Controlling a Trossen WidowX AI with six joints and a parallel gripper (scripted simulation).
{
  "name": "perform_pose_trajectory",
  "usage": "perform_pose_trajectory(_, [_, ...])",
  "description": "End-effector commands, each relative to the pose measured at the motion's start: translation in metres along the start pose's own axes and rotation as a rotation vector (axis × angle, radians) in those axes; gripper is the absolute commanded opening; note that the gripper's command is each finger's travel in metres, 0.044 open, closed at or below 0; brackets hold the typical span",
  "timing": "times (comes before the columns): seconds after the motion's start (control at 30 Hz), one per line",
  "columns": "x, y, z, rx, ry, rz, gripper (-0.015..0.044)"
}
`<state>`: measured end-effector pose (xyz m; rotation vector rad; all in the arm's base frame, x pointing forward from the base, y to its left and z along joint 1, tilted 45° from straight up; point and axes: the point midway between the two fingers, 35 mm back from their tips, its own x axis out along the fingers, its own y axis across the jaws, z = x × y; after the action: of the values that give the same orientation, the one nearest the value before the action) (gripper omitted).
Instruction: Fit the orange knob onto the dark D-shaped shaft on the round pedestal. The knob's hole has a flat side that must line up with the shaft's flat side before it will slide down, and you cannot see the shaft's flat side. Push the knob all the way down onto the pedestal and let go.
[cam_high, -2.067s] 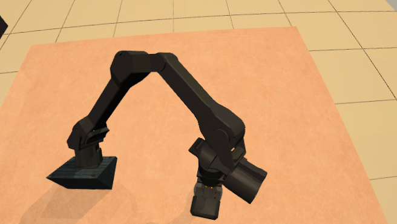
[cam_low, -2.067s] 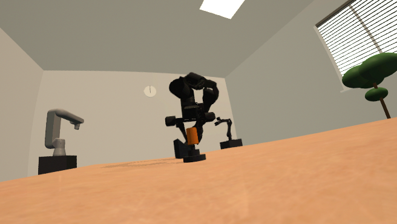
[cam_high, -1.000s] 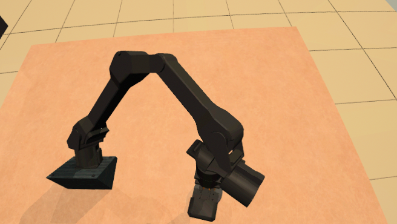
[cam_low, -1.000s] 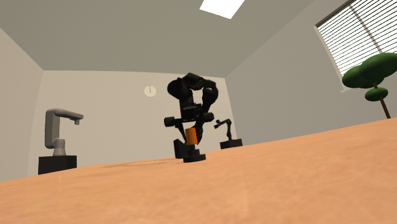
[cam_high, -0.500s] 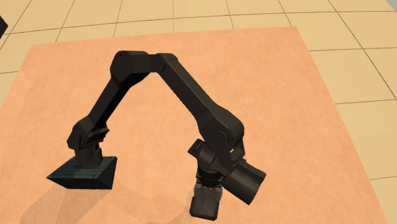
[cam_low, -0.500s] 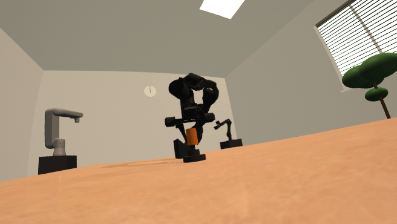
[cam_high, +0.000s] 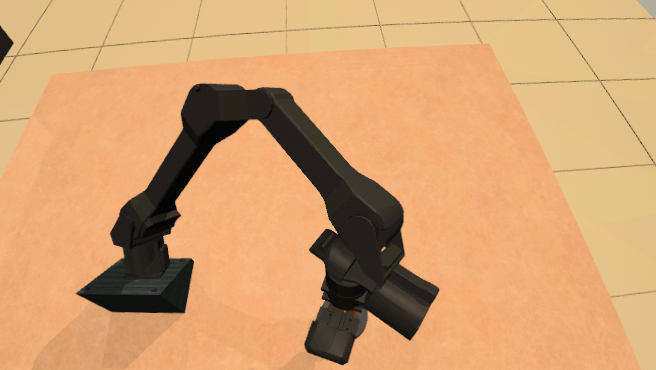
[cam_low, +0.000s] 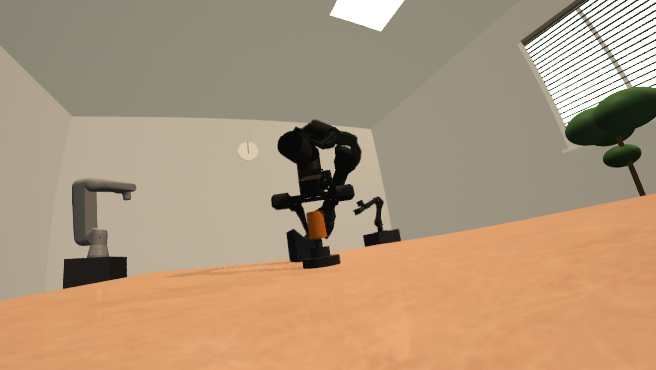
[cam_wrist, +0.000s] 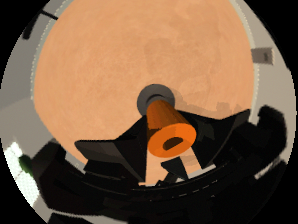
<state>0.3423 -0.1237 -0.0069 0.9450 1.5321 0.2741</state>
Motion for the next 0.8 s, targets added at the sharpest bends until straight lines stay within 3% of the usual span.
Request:
perform_pose_trajectory(0.0, [-0.0029,-0.0021,0.0006,0.079,-0.006,-0.001,0.0000])
perform_pose_trajectory(0.77, [-0.0020,0.0008,0.0000,0.079,-0.006,-0.001,0.0000])
